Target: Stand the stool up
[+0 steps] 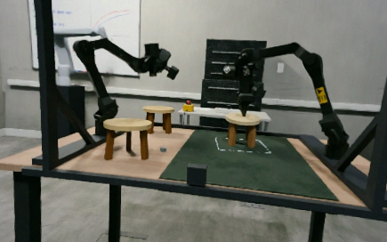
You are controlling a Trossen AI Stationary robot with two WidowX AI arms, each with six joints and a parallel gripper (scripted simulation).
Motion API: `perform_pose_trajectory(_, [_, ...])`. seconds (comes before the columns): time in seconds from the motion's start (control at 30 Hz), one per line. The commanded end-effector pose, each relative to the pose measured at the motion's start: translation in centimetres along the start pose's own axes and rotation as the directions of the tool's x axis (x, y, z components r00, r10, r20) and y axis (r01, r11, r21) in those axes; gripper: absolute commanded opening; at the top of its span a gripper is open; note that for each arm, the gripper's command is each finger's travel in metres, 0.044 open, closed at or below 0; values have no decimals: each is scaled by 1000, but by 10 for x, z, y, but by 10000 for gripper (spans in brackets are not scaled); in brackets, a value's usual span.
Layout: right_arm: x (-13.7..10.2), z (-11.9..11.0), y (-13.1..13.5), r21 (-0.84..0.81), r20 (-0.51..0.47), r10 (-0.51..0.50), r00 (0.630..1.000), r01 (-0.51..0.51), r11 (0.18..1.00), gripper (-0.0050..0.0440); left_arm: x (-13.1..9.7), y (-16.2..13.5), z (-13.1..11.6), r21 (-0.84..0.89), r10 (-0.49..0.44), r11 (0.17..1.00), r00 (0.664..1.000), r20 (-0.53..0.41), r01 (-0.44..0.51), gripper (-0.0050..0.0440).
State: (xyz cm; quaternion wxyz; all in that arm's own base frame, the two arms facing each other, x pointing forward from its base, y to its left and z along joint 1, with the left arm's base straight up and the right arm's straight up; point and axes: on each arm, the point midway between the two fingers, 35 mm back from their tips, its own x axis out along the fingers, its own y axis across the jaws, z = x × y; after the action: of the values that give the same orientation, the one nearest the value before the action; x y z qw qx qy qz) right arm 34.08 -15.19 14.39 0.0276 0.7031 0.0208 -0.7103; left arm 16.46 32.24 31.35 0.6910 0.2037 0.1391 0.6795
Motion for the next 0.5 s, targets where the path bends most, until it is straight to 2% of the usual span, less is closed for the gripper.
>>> perform_pose_trajectory(0.0, [-11, -8, 3, -8, -45, 14, 999, -14, 1000, 349, -1, 7, 11, -29, 10, 1000, 1000, 27, -10, 400])
perform_pose_trajectory(0.3, [-12, -8, 2, -12, -47, 15, 999, -16, 1000, 349, -1, 7, 11, -29, 10, 1000, 1000, 27, -10, 400])
perform_pose_trajectory(0.33, [-10, -8, 4, -10, -44, 14, 999, -14, 1000, 331, -1, 7, 11, -29, 10, 1000, 1000, 27, -10, 400])
perform_pose_trajectory(0.47, [-10, -8, 8, -8, -44, 14, 999, -14, 1000, 331, -1, 7, 11, -29, 10, 1000, 1000, 27, -10, 400])
